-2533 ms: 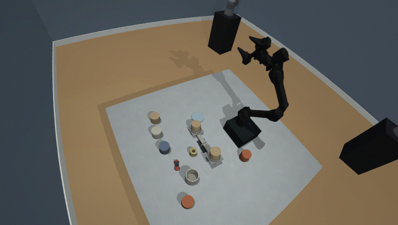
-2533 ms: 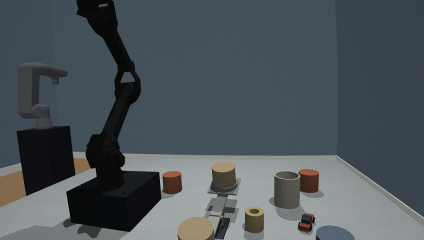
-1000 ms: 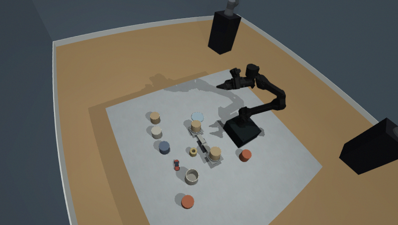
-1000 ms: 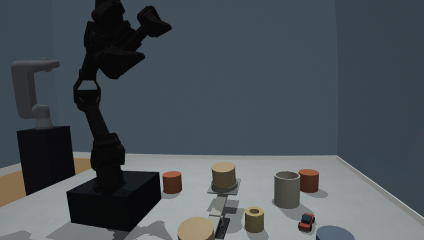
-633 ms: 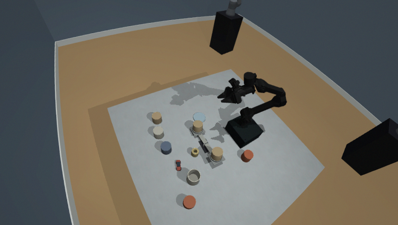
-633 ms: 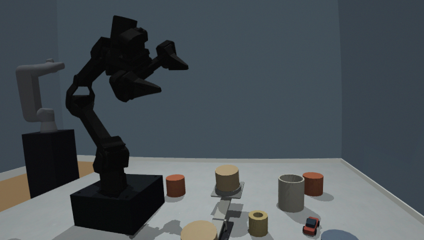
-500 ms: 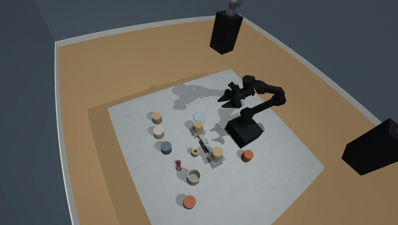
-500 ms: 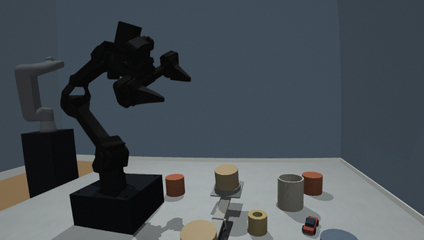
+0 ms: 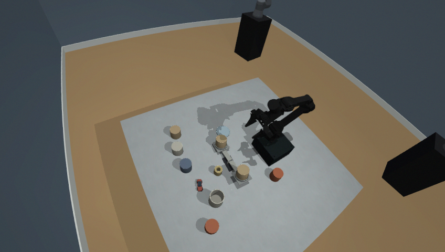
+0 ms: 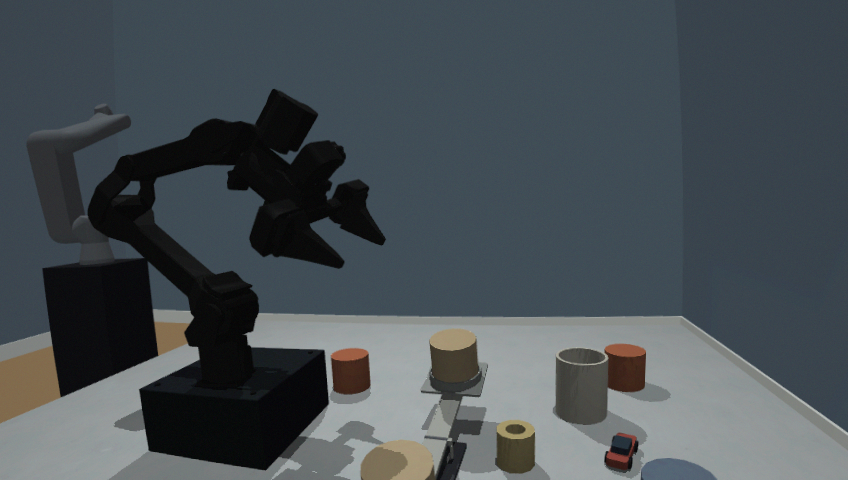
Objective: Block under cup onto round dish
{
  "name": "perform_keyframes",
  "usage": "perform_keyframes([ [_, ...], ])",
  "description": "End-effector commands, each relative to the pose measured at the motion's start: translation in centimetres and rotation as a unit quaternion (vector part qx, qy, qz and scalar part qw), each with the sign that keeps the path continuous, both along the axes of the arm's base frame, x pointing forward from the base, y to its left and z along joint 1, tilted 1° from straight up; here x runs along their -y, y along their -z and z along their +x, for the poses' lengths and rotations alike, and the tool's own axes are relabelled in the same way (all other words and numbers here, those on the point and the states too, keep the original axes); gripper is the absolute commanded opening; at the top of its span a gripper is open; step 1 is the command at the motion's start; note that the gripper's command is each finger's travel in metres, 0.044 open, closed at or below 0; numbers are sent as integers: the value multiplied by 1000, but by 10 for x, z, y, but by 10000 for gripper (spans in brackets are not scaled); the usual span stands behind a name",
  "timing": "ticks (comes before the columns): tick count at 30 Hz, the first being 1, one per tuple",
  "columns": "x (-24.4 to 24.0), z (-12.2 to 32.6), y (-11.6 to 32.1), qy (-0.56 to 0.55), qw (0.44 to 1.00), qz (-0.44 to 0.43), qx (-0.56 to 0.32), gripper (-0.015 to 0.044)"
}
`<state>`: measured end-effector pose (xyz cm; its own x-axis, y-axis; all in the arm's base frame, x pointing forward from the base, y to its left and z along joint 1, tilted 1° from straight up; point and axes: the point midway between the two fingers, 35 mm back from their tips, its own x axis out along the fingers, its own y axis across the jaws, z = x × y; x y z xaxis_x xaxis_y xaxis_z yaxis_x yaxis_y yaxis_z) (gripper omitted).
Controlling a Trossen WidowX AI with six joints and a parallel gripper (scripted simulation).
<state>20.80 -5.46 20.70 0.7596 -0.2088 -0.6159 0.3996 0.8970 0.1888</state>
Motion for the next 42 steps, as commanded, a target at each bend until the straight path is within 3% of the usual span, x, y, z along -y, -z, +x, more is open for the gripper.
perform_keyframes([
  [1,-11,-6,22,-44,998,-33,-40,440],
  [6,-22,-13,43,-94,990,-69,-81,440],
  [17,-14,-5,43,-136,975,-117,-128,440],
  [42,43,40,66,-360,843,-234,-323,440],
])
